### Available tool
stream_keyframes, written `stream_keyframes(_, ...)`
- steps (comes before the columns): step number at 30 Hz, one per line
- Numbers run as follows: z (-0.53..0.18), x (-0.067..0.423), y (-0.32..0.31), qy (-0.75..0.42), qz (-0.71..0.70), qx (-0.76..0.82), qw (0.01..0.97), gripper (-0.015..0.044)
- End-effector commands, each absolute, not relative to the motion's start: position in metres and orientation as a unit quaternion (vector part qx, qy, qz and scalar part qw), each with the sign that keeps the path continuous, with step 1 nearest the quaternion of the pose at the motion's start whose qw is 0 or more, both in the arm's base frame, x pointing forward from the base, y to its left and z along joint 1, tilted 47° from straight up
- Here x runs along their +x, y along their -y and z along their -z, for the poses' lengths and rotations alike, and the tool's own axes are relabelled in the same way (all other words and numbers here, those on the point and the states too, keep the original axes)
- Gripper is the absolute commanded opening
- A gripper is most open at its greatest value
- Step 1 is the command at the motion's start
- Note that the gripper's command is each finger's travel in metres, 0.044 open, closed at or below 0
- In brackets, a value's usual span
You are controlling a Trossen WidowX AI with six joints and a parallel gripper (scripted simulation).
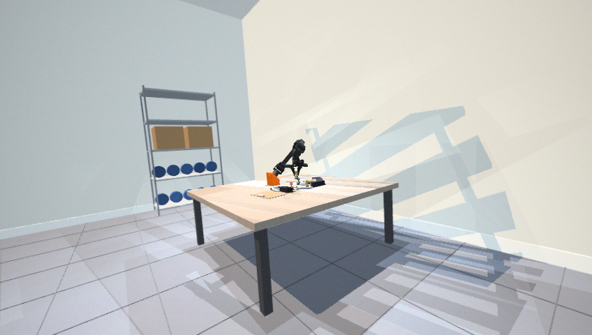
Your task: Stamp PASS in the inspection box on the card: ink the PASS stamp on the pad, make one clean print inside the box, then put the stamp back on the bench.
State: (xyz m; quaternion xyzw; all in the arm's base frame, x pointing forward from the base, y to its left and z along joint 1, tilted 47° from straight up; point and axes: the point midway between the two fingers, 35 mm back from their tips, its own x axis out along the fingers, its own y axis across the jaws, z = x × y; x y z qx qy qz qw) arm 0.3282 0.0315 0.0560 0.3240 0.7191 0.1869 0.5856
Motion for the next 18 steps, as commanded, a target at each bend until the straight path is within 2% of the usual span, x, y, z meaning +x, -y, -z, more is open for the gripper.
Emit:
stream_keyframes(1, -0.032, 0.314, -0.008, -0.723, -0.184, 0.323, 0.582, 0.0)
stream_keyframes(18, 0.03, 0.247, 0.054, -0.724, -0.199, 0.328, 0.573, 0.0)
